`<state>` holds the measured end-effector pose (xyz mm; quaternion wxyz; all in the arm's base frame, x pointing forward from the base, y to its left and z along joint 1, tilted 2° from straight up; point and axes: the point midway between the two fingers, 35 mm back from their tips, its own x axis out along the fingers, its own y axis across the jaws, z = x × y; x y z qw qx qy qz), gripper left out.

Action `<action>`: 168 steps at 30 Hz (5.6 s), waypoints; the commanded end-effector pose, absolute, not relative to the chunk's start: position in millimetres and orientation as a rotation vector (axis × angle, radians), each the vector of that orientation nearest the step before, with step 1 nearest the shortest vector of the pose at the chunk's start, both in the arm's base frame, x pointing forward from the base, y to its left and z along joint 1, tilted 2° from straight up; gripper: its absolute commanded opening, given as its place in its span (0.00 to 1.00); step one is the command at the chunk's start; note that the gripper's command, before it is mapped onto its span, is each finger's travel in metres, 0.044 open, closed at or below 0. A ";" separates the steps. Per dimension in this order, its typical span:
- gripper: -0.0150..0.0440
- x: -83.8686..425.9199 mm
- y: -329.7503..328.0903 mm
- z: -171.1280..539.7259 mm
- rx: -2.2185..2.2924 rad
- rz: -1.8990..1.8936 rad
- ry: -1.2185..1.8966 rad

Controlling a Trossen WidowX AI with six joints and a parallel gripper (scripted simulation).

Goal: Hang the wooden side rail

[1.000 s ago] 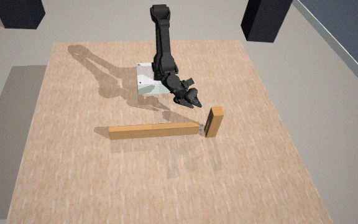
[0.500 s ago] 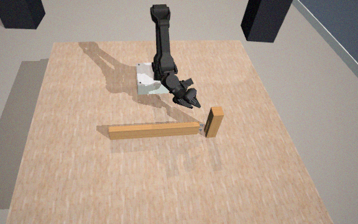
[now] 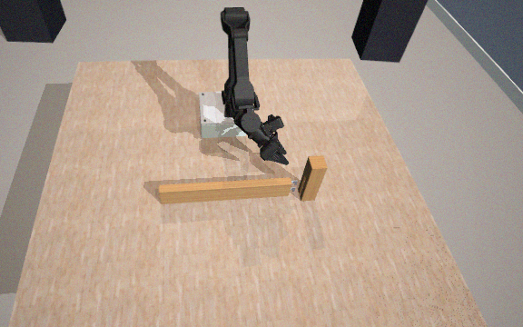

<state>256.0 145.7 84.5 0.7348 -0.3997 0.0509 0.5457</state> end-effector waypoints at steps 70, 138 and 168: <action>1.00 318.5 109.5 111.2 1.118 -0.995 1.252; 1.00 325.6 108.7 26.9 1.174 -1.091 1.201; 0.82 325.5 108.1 -3.9 1.174 -1.092 1.201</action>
